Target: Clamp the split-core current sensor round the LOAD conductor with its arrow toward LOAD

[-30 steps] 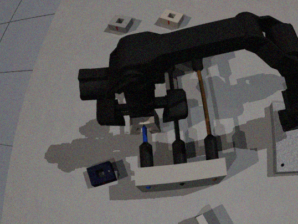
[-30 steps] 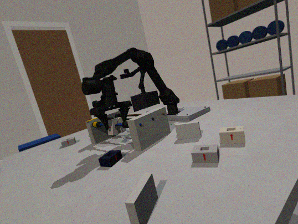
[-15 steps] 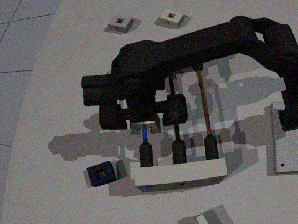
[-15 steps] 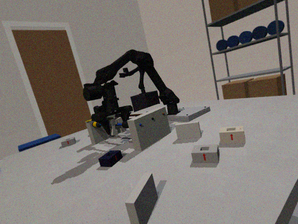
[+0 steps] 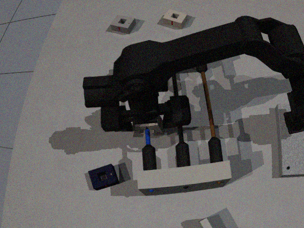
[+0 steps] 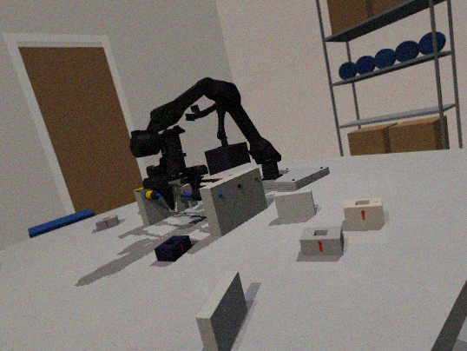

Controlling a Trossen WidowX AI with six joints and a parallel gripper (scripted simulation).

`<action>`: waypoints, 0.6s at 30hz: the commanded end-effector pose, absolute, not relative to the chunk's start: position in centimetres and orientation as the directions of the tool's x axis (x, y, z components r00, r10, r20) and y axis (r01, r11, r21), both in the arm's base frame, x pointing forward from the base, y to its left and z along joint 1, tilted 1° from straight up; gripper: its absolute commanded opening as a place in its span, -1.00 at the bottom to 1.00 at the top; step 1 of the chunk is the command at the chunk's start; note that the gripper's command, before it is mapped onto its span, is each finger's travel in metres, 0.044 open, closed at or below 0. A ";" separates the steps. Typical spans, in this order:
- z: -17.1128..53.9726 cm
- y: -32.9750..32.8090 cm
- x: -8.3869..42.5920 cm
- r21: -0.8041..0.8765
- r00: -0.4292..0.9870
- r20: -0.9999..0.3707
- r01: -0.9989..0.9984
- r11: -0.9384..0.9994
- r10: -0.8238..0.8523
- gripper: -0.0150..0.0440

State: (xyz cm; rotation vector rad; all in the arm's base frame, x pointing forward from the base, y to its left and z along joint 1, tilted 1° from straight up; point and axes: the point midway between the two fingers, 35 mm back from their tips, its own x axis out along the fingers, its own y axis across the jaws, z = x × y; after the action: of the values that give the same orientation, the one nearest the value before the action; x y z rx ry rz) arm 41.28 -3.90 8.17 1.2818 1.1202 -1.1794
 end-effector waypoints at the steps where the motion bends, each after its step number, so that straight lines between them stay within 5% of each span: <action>1: 8.2 -3.9 41.3 0.087 0.087 -0.996 0.995 -0.047 -0.004 0.46; 6: 8.2 -3.9 41.3 0.087 0.087 -0.996 0.995 -0.047 -0.004 0.35; 15: 8.2 -3.9 41.3 0.087 0.087 -0.996 0.995 -0.047 -0.004 -0.45; 18: 8.2 -3.9 41.3 0.087 0.087 -0.996 0.995 -0.047 -0.004 -0.49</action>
State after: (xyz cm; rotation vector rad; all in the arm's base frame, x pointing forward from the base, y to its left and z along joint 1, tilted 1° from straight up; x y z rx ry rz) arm 41.28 -3.90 8.17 1.2818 1.1202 -1.1794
